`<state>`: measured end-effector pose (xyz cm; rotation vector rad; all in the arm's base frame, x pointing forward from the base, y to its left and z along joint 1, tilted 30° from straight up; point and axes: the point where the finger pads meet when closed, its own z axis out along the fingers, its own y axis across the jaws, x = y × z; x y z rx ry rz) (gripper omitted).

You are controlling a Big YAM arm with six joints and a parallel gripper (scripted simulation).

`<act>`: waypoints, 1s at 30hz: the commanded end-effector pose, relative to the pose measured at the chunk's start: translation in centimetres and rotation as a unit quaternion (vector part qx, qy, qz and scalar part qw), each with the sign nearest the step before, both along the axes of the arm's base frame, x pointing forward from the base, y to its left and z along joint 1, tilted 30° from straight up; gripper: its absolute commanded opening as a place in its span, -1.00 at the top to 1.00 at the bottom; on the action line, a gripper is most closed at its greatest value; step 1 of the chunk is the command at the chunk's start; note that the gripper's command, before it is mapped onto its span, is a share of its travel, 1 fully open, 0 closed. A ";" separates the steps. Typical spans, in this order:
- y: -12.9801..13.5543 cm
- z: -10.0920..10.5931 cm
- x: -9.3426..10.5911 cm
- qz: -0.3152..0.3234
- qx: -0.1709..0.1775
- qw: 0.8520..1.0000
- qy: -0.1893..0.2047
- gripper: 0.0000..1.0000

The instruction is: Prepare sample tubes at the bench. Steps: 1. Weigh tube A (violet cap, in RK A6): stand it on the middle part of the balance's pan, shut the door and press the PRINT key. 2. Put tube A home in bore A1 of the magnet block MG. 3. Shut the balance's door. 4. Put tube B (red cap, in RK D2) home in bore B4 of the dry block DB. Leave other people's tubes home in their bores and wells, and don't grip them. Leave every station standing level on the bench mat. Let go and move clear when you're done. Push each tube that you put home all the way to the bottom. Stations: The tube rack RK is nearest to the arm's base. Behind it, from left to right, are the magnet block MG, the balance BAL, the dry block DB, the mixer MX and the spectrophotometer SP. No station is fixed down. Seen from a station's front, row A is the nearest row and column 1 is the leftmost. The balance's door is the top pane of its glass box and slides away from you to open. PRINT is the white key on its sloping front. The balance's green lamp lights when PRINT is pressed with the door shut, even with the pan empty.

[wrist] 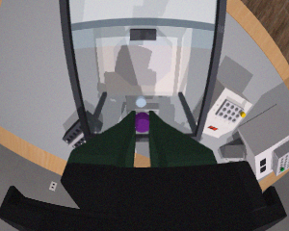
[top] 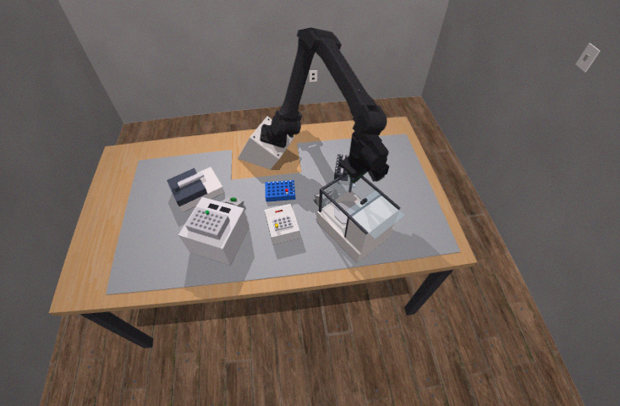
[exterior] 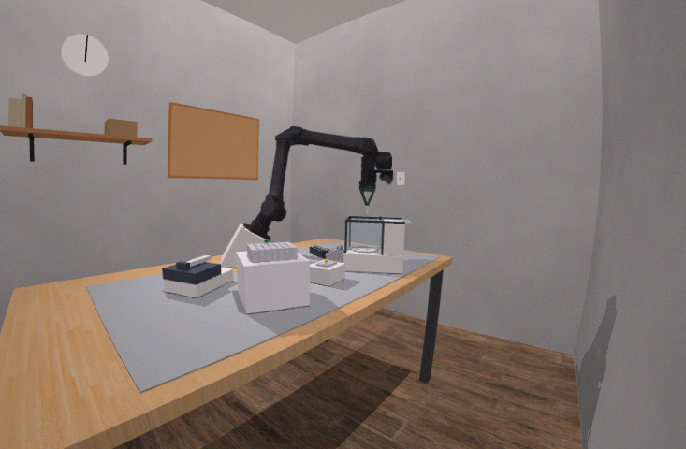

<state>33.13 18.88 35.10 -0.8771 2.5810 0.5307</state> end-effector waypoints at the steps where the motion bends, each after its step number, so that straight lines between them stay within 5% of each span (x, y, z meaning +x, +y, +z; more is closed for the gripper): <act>1: 0.0 1.4 0.3 0.000 0.006 1.000 -0.015 0.82; 12: 0.0 1.4 0.3 0.000 0.006 1.000 -0.015 0.82; 14: 0.4 -0.2 0.1 0.003 0.003 1.000 -0.005 0.82; 30: 1.7 -2.7 0.8 0.001 0.000 1.000 0.003 0.82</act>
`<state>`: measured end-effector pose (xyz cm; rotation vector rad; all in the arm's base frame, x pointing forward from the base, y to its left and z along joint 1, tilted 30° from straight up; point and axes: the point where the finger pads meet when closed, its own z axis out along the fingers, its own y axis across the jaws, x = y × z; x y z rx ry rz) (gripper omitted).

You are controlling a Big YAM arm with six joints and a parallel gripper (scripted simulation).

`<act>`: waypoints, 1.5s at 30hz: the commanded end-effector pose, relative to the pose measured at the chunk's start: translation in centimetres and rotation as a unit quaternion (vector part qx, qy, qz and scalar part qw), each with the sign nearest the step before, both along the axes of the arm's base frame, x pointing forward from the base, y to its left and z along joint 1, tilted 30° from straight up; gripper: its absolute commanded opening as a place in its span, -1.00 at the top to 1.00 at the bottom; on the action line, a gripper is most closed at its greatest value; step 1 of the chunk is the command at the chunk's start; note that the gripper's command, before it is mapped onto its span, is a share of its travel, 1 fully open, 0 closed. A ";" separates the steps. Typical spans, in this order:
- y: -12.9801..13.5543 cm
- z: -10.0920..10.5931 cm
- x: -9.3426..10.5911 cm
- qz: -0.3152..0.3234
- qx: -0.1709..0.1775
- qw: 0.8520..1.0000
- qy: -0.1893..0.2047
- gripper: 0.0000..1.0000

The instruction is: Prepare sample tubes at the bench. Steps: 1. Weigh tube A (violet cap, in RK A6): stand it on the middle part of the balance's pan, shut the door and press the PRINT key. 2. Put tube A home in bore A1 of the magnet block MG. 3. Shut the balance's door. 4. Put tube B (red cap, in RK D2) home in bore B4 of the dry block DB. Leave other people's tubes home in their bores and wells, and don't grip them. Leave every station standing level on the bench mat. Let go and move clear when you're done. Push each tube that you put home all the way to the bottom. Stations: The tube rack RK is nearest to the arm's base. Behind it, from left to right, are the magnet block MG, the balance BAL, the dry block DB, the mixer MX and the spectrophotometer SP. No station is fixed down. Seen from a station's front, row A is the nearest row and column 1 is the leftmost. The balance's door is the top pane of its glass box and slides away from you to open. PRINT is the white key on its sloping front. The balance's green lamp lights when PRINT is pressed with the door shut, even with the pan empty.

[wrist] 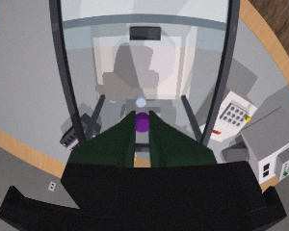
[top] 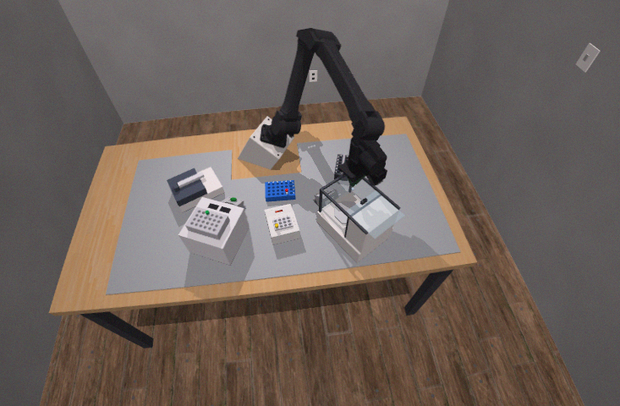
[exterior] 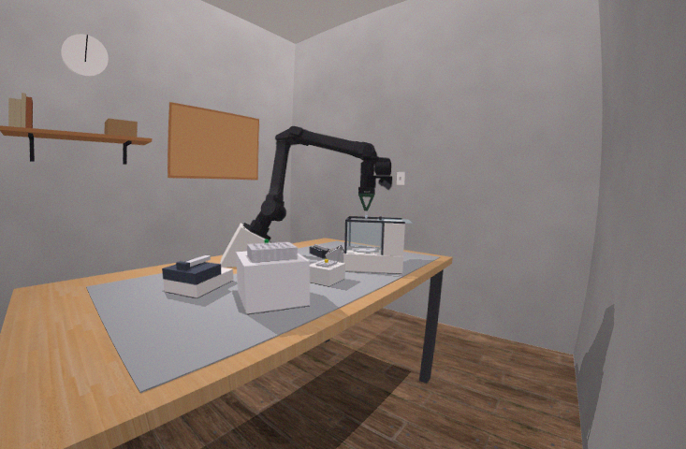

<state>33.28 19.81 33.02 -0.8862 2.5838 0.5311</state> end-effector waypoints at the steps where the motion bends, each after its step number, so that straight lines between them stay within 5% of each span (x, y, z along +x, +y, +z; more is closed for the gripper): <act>1: 0.9 -0.8 0.7 -0.002 0.002 1.000 0.001 0.82; 45: 3.8 -6.3 1.9 -0.002 0.002 1.000 0.001 0.82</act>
